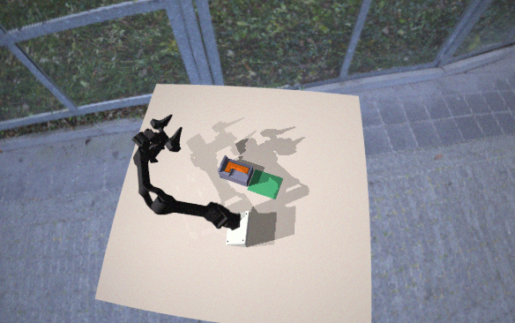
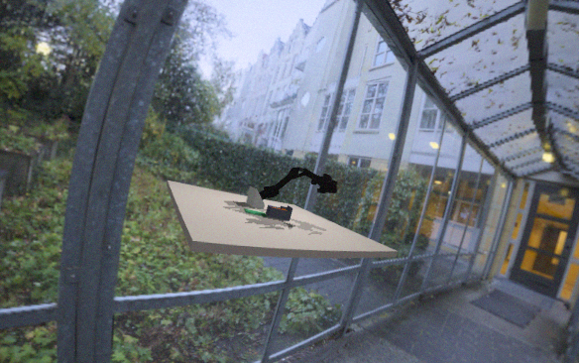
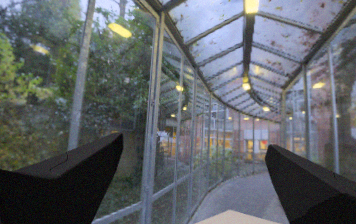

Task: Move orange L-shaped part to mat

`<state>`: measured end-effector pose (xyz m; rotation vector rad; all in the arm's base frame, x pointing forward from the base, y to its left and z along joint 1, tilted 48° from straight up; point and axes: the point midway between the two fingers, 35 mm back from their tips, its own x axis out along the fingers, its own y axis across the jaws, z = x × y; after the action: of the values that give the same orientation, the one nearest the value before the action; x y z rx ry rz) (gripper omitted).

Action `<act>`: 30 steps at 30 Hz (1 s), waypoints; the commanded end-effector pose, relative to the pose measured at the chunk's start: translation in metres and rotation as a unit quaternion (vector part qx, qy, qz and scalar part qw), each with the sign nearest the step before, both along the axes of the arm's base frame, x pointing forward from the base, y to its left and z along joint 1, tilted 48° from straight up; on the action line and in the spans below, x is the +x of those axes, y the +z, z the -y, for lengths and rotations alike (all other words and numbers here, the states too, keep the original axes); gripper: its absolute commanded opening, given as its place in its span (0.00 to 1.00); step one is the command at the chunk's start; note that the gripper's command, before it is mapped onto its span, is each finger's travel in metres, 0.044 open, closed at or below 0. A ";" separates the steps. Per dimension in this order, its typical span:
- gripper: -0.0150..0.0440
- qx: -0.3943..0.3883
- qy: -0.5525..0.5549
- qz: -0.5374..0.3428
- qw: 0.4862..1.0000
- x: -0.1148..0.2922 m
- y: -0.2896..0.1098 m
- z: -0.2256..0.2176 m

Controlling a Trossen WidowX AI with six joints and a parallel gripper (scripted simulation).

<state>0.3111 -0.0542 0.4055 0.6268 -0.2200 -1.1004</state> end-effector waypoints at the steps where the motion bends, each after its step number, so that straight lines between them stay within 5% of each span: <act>1: 0.89 0.001 0.003 -0.011 1.000 0.002 -0.003 0.001; 7: 0.62 0.045 0.100 -0.280 0.954 0.029 -0.088 0.023; 11: 0.56 0.133 0.218 -0.473 0.843 0.025 -0.169 0.037; 15: 0.56 0.251 0.358 -0.561 0.703 0.000 -0.231 0.036; 22: 0.56 0.433 0.605 -0.428 0.513 -0.034 -0.265 0.013; 25: 0.56 0.464 0.665 -0.320 0.490 -0.034 -0.257 0.012; 30: 0.56 0.466 0.668 -0.311 0.490 -0.033 -0.256 0.012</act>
<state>0.2759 -0.0699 0.1437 0.9307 1.4957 0.2641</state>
